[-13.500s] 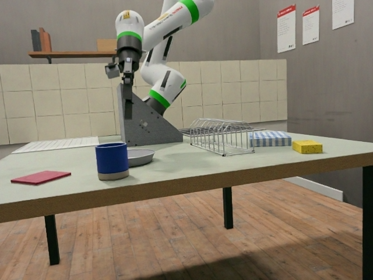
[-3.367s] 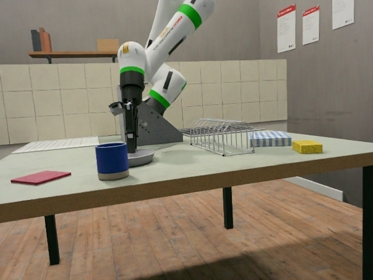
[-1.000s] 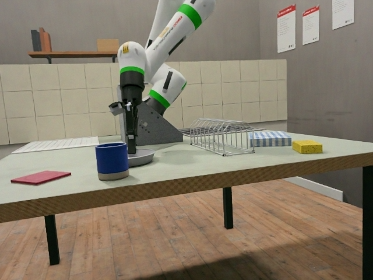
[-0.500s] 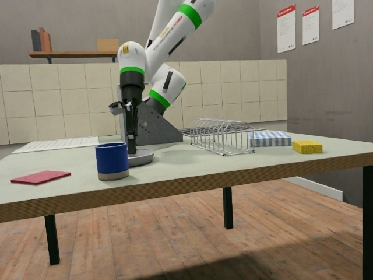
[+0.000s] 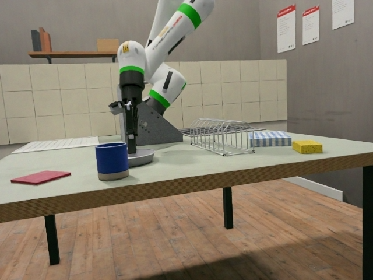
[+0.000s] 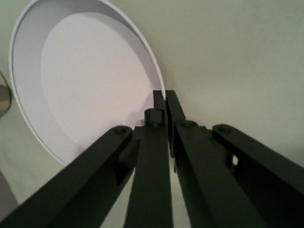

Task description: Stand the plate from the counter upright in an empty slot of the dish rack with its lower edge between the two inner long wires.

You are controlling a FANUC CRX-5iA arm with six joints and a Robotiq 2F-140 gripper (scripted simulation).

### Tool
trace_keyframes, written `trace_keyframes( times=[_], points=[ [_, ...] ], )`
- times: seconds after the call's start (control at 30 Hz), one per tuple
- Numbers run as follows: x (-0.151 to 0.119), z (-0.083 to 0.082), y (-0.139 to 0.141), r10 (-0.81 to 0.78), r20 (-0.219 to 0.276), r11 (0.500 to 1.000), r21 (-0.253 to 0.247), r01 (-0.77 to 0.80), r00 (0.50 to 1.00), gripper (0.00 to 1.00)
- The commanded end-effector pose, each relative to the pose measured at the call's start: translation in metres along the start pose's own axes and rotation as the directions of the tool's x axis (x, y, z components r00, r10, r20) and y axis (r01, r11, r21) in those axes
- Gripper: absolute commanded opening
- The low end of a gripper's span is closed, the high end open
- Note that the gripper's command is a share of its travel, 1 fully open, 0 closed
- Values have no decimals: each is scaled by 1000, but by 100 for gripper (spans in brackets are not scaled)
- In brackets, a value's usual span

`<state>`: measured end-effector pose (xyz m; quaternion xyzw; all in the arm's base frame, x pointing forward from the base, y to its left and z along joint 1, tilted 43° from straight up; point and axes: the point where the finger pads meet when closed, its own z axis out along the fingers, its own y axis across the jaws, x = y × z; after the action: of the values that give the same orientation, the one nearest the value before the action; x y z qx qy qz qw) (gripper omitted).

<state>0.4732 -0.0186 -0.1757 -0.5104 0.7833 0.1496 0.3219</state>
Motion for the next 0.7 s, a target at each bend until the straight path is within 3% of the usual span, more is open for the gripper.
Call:
trace_keyframes(
  times=[0.0, 0.33, 0.67],
  points=[
    [0, -1, -2, 0, 1, 1000, -8, 0, 1000, 10],
    [1, -6, -5, 0, -2, 999, -43, 0, 1000, 10],
    [0, -15, -15, 0, 0, 992, -124, 0, 1000, 10]
  ],
)
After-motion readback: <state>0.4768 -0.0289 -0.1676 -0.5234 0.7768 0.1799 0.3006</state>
